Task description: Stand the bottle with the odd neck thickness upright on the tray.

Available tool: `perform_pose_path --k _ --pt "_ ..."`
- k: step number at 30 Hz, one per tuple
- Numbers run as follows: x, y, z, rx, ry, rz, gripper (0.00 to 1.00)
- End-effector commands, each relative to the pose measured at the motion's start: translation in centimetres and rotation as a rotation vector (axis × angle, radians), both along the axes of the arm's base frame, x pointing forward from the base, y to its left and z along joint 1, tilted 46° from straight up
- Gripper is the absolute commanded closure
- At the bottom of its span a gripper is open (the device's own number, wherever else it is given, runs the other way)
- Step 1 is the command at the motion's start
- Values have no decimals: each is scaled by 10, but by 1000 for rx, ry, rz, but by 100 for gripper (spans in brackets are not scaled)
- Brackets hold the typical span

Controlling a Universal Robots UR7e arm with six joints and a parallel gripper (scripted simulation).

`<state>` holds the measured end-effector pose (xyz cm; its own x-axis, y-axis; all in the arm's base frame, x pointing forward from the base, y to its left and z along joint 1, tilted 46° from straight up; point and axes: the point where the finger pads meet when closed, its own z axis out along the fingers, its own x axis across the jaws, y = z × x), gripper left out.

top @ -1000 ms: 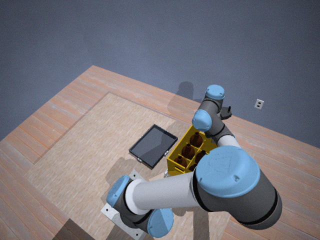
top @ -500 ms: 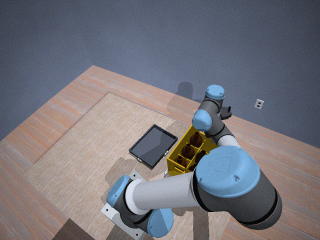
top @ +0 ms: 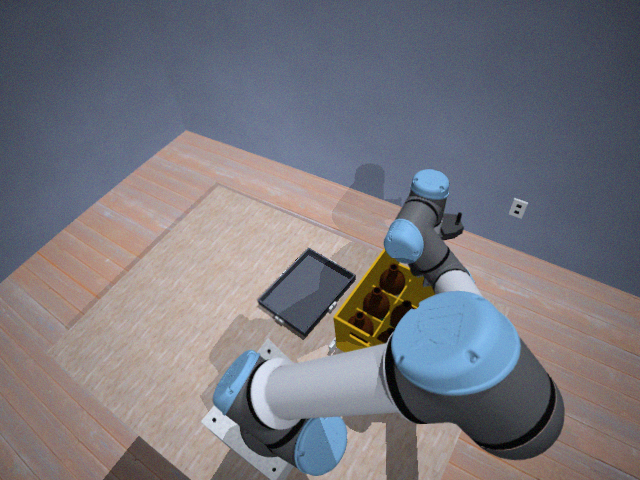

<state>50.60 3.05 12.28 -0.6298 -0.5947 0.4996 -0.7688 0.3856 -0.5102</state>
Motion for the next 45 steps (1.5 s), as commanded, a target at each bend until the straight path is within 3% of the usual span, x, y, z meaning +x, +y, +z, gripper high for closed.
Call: perform_pose_path --k 1,45 --pt "0 0 0 0 -1 1 0" --pt "4 -20 -20 0 -1 1 0"
